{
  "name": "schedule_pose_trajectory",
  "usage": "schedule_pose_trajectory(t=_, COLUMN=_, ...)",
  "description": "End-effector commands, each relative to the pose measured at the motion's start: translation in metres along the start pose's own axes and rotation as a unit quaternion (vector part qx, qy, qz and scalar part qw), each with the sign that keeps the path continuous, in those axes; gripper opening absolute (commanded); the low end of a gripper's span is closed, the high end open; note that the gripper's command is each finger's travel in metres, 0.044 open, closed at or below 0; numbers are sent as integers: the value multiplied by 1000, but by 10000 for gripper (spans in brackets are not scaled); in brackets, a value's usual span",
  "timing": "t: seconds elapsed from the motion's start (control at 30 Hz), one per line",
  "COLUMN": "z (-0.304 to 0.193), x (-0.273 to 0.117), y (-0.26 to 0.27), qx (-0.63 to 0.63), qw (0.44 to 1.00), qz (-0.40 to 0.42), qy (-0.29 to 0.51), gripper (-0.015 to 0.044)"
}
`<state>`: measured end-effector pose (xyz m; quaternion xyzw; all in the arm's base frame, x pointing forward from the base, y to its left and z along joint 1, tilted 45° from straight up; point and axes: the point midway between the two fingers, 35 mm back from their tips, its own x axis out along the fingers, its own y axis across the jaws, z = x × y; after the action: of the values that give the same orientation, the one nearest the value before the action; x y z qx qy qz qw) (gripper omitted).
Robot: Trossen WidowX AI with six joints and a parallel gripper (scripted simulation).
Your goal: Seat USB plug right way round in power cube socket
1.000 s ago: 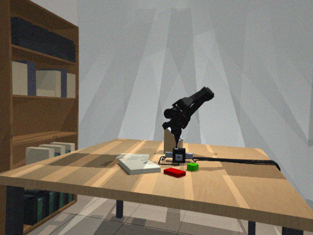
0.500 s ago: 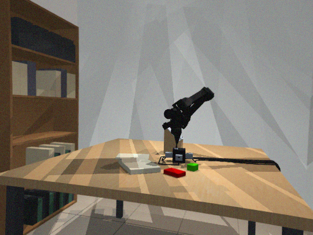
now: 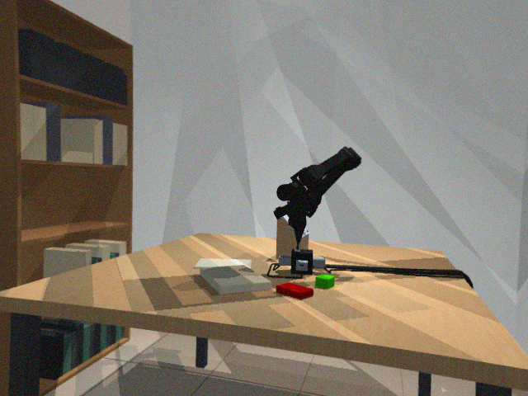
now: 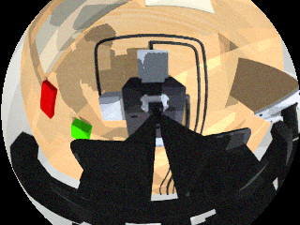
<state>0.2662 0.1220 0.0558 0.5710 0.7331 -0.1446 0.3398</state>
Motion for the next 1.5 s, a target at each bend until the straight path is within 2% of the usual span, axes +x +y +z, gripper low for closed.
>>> schedule_pose_trajectory(t=0.0, z=0, x=1, y=0, qx=1, qw=1000, qz=1, qy=2, gripper=0)
schedule_pose_trajectory(t=1.47, z=0, x=6, y=0, qx=1, qw=1000, qz=1, qy=2, gripper=0)
